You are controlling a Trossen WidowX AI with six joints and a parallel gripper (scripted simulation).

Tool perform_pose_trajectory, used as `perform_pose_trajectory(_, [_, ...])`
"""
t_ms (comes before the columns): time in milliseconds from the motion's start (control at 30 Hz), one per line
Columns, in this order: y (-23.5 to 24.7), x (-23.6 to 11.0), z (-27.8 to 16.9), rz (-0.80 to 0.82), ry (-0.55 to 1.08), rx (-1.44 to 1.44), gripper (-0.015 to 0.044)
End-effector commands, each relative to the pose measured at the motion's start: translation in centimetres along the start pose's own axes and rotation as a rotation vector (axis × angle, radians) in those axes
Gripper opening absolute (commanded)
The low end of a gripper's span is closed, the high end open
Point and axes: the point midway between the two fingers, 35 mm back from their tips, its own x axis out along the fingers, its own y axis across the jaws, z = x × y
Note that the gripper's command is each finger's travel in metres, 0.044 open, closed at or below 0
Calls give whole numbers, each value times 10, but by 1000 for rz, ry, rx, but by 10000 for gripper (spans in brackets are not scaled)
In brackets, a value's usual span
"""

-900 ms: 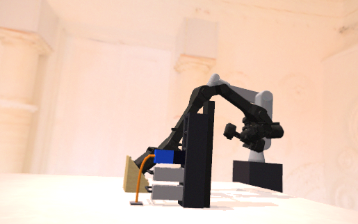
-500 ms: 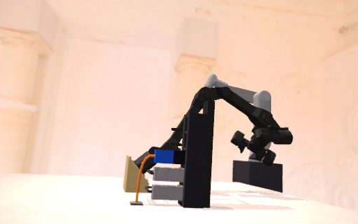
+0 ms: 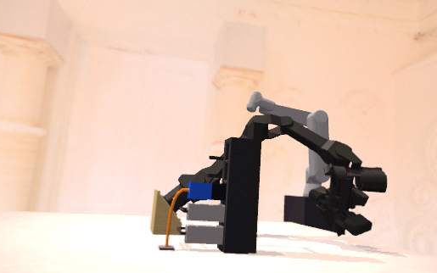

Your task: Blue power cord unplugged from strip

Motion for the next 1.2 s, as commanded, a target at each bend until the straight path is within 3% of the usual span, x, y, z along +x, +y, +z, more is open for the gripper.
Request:
perform_pose_trajectory(0, [-50,-23,-30,-144,26,192,160])
perform_pose_trajectory(267, [-128,-103,-113,-451,28,683,160])
perform_pose_trajectory(533, [-154,-199,-218,-719,-64,1257,160])
perform_pose_trajectory(867, [-111,-303,-337,-961,-302,1898,160])
perform_pose_trajectory(1067, [-77,-321,-380,-976,-437,2227,160])
perform_pose_trajectory(1167, [-37,-322,-409,-888,-596,2581,160])
